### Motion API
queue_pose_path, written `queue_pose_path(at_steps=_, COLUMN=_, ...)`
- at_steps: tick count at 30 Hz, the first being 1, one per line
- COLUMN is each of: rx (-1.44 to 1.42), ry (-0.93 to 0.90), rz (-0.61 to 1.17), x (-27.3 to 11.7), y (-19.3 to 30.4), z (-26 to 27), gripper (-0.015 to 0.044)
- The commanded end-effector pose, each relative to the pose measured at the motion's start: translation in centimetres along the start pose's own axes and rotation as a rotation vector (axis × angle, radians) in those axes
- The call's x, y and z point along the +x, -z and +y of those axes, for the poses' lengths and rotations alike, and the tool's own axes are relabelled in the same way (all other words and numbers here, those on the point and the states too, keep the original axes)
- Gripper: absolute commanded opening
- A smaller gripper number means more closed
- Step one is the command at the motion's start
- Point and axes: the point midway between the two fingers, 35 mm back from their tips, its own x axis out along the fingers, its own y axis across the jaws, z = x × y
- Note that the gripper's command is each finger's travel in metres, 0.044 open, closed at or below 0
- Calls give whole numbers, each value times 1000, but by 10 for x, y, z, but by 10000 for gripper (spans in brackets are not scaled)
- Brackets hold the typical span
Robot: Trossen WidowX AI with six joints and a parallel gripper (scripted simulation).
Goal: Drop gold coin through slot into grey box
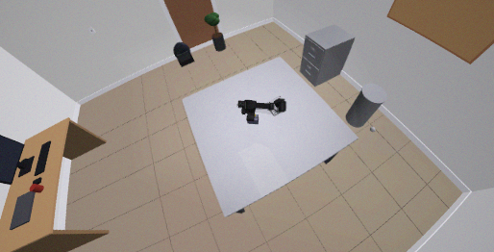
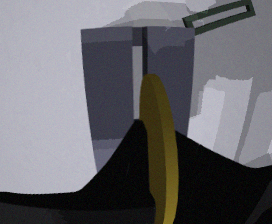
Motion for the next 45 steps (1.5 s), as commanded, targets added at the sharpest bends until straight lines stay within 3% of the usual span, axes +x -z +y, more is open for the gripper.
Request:
queue_pose_path(at_steps=1, rx=6, ry=-2, rz=6, x=3, y=1, z=0, gripper=0)
queue_pose_path(at_steps=7, rx=6, ry=-2, rz=6, x=4, y=1, z=0, gripper=0)
queue_pose_path(at_steps=13, rx=-1, ry=0, rz=0, x=1, y=0, z=0, gripper=157)
queue_pose_path(at_steps=22, rx=-1, ry=0, rz=0, x=1, y=0, z=0, gripper=161)
queue_pose_path(at_steps=31, rx=0, ry=1, rz=0, x=-19, y=0, z=0, gripper=397)
queue_pose_path(at_steps=33, rx=4, ry=-1, rz=2, x=-38, y=1, z=-1, gripper=440)
queue_pose_path(at_steps=36, rx=7, ry=-3, rz=5, x=-60, y=4, z=-1, gripper=440)
queue_pose_path(at_steps=45, rx=7, ry=-3, rz=5, x=-60, y=4, z=-1, gripper=440)
